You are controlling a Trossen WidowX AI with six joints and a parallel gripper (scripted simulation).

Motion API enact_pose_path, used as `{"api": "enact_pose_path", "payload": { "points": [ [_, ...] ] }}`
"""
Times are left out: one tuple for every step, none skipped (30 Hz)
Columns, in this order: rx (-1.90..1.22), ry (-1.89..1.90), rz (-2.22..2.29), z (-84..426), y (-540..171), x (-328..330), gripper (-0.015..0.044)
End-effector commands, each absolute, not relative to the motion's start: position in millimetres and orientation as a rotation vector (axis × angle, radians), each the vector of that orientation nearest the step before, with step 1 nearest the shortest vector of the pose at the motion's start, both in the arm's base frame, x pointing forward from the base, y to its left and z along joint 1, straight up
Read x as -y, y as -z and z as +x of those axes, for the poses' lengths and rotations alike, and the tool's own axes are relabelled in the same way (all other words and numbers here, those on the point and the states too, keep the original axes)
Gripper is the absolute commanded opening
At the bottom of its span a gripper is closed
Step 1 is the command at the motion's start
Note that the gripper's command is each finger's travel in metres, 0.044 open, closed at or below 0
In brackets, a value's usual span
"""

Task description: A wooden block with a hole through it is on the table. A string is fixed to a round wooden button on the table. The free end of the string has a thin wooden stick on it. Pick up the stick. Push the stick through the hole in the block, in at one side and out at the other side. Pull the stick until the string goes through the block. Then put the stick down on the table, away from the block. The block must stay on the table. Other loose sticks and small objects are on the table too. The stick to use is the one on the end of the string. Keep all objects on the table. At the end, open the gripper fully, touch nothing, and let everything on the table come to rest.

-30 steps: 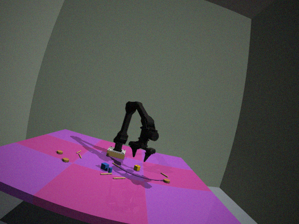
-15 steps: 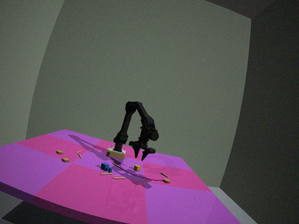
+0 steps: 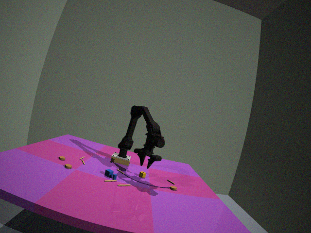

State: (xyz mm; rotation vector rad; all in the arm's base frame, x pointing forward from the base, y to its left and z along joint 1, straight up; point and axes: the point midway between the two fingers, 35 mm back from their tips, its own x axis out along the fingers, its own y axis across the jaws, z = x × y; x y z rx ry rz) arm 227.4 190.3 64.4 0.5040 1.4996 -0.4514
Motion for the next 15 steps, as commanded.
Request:
{"api": "enact_pose_path", "payload": {
  "points": [
    [-1.509,0.463,0.503,226,-55,-190,0.0242],
    [-1.509,0.463,0.503,226,-53,-190,0.0242],
    [-1.509,0.463,0.503,226,-52,-190,0.0242],
    [-1.509,0.463,0.503,226,-50,-190,0.0242],
    [-1.509,0.463,0.503,226,-48,-190,0.0242],
    [-1.509,0.463,0.503,226,-47,-190,0.0242],
    [-1.509,0.463,0.503,226,-45,-190,0.0242],
    [-1.509,0.463,0.503,226,-44,-190,0.0242],
    [-1.509,0.463,0.503,226,-42,-190,0.0242],
    [-1.509,0.463,0.503,226,-40,-190,0.0242],
    [-1.509,0.463,0.503,226,-39,-190,0.0242],
    [-1.509,0.463,0.503,226,-37,-190,0.0242],
    [-1.509,0.463,0.503,226,-35,-190,0.0242],
    [-1.509,0.463,0.503,226,-34,-190,0.0242],
    [-1.509,0.463,0.503,226,-32,-190,0.0242]
  ]
}}
